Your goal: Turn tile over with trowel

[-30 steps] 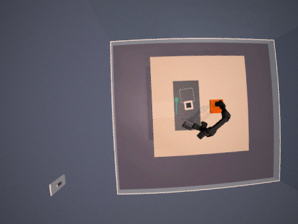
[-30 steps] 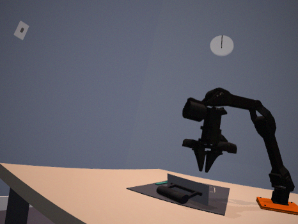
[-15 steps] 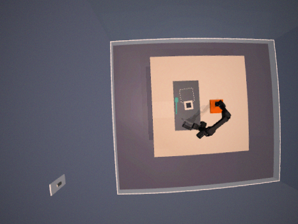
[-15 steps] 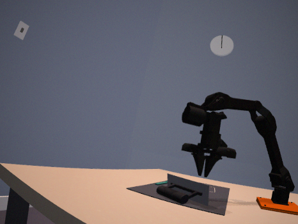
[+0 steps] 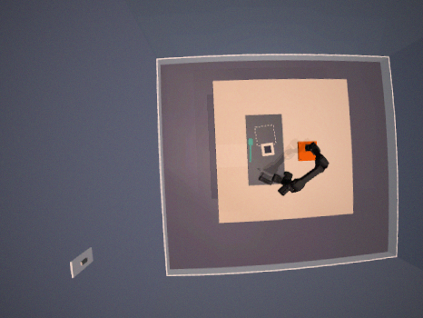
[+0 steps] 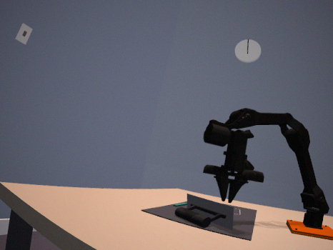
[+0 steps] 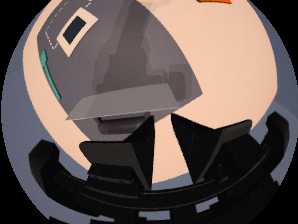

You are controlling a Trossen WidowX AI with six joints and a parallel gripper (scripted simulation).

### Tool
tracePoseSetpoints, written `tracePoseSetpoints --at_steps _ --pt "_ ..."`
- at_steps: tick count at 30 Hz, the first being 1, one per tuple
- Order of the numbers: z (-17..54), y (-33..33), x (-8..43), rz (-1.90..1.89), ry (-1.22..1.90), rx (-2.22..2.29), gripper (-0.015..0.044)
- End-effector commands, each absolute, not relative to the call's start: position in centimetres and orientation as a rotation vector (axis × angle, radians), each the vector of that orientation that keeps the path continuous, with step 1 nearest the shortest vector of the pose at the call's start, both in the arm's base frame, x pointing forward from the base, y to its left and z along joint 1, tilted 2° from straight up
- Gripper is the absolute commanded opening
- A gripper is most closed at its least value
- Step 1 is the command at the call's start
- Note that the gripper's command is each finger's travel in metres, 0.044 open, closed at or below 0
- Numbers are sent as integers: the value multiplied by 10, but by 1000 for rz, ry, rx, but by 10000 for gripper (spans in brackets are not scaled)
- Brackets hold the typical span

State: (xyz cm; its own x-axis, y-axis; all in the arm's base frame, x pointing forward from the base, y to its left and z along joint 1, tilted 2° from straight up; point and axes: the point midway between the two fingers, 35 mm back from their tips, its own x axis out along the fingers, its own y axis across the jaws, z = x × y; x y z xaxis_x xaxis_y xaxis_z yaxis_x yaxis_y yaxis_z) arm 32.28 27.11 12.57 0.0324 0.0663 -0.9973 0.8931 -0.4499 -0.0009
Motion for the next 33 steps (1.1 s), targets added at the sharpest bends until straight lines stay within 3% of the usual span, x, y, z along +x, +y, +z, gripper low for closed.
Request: tracePoseSetpoints --at_steps 1,33 --pt "119 267 321 -1504 986 1603 100" --pt "113 264 319 -1504 986 1603 100"
